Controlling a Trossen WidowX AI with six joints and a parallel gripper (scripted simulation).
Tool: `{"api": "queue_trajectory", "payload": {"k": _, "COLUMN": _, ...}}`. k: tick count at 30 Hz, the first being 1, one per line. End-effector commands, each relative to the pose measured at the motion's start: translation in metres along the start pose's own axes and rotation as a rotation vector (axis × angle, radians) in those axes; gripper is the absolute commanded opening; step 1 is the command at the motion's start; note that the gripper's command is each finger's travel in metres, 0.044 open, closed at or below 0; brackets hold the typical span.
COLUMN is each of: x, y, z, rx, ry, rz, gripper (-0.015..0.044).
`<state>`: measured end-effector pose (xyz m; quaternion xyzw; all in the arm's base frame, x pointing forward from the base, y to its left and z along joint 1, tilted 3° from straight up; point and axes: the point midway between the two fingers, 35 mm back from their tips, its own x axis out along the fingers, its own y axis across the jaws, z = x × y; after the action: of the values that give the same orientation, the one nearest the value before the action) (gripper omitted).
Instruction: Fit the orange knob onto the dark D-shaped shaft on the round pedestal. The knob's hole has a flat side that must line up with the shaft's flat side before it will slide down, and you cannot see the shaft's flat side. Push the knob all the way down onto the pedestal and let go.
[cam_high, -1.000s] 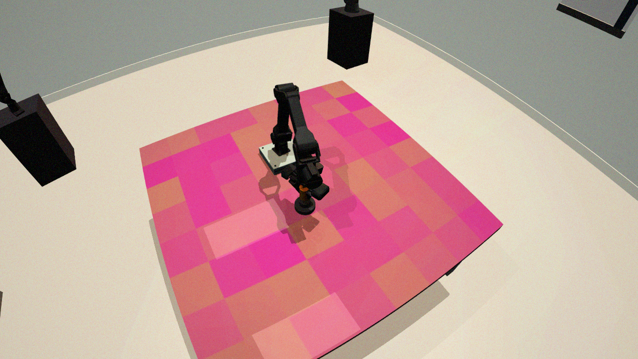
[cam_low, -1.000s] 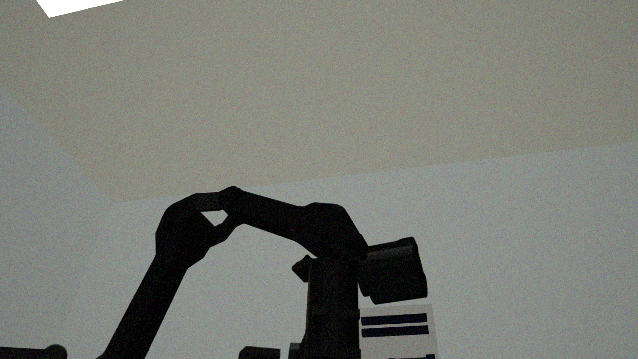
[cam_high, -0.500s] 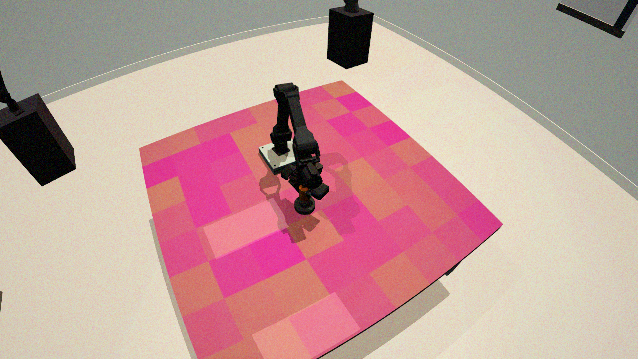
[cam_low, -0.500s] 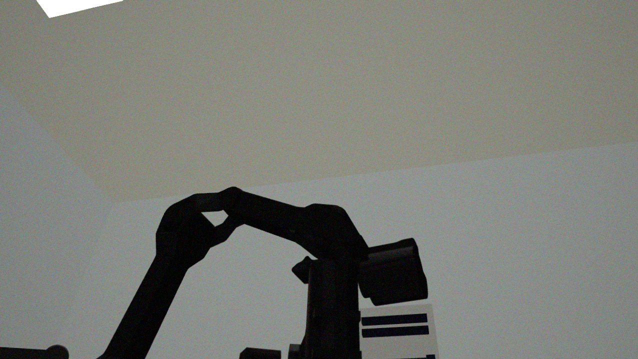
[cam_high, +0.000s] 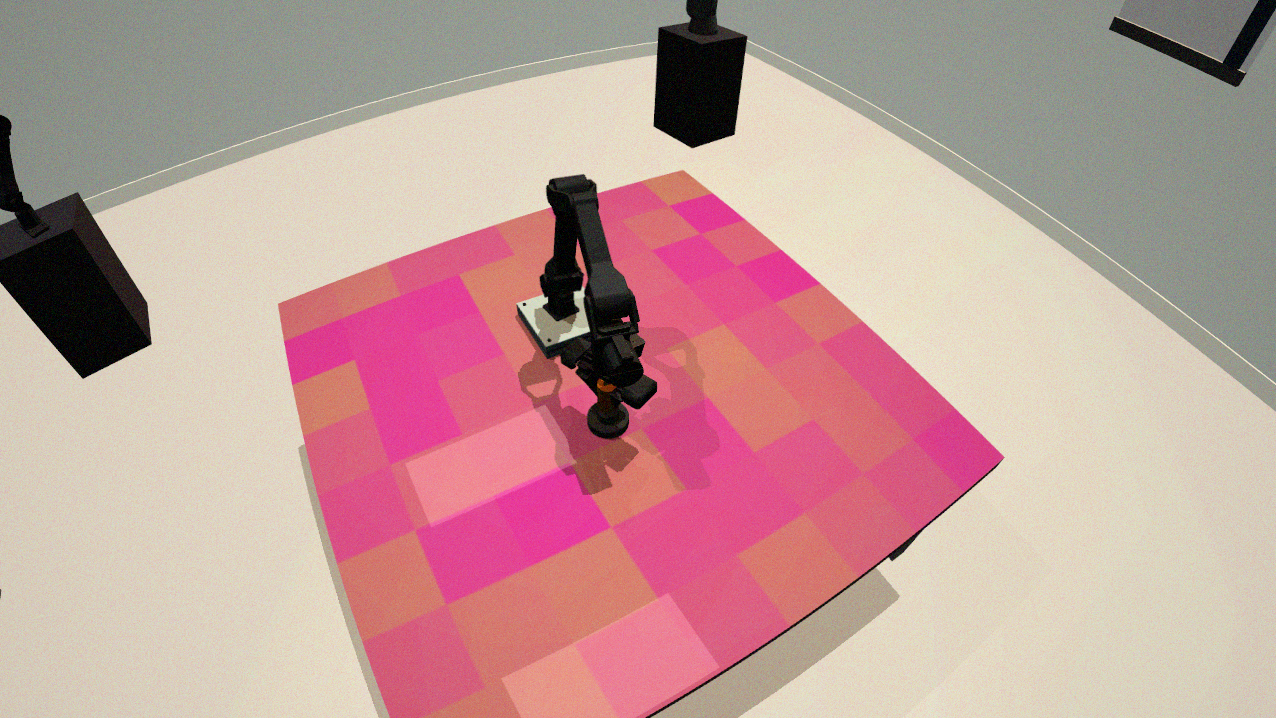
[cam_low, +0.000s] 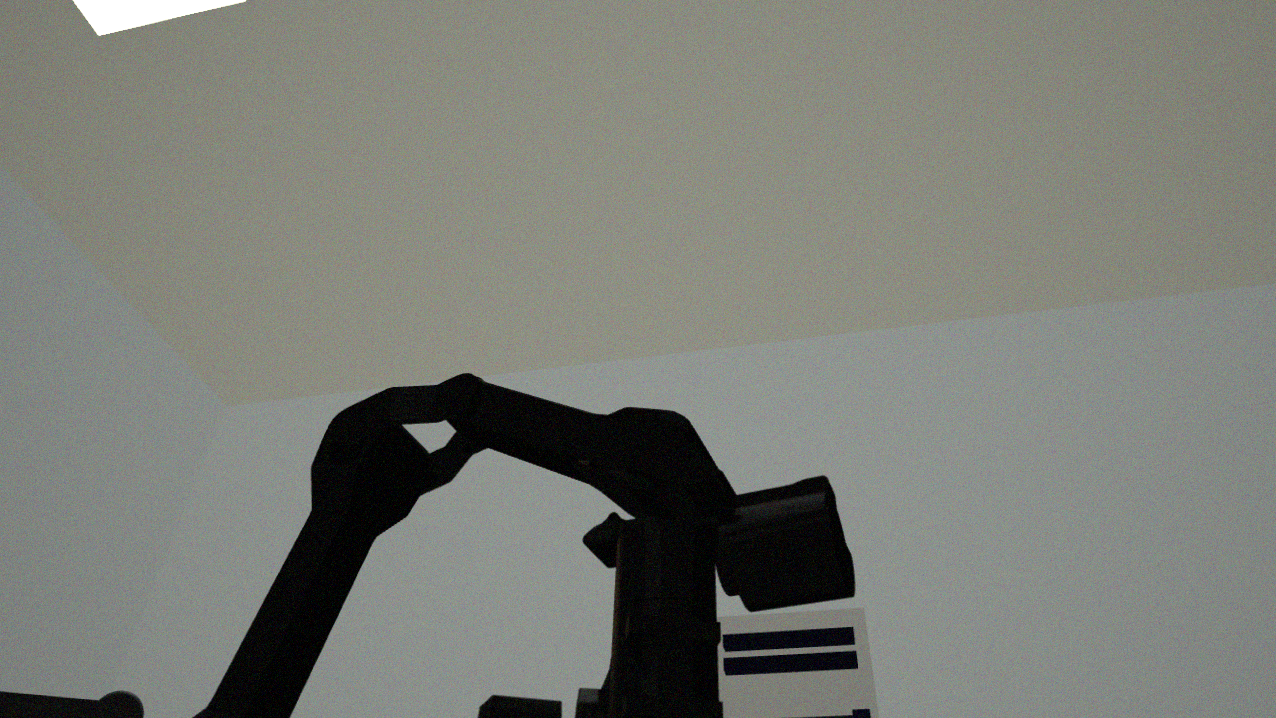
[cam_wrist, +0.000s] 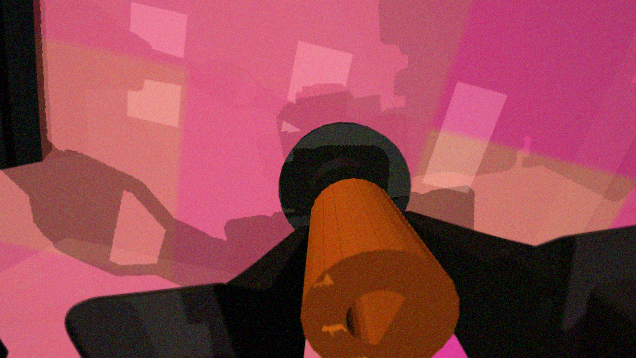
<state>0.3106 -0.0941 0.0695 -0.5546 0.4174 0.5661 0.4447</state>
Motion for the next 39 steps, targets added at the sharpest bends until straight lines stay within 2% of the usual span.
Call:
{"api": "queue_trajectory", "payload": {"k": 1, "x": -0.0034, "y": 0.0006, "z": 0.0001, "rx": -0.006, "ry": 0.001, "rz": 0.001, "gripper": 0.0}}
{"api": "queue_trajectory", "payload": {"k": 5, "x": -0.0049, "y": 0.0001, "z": -0.0001, "rx": -0.032, "ry": 0.001, "rz": 0.001, "gripper": 0.0}}
{"api": "queue_trajectory", "payload": {"k": 11, "x": -0.0036, "y": -0.0013, "z": -0.0007, "rx": -0.216, "ry": 0.001, "rz": 0.001, "gripper": 0.0}}
{"api": "queue_trajectory", "payload": {"k": 39, "x": 0.0007, "y": -0.0005, "z": -0.0006, "rx": -0.216, "ry": 0.001, "rz": 0.001, "gripper": 0.0}}
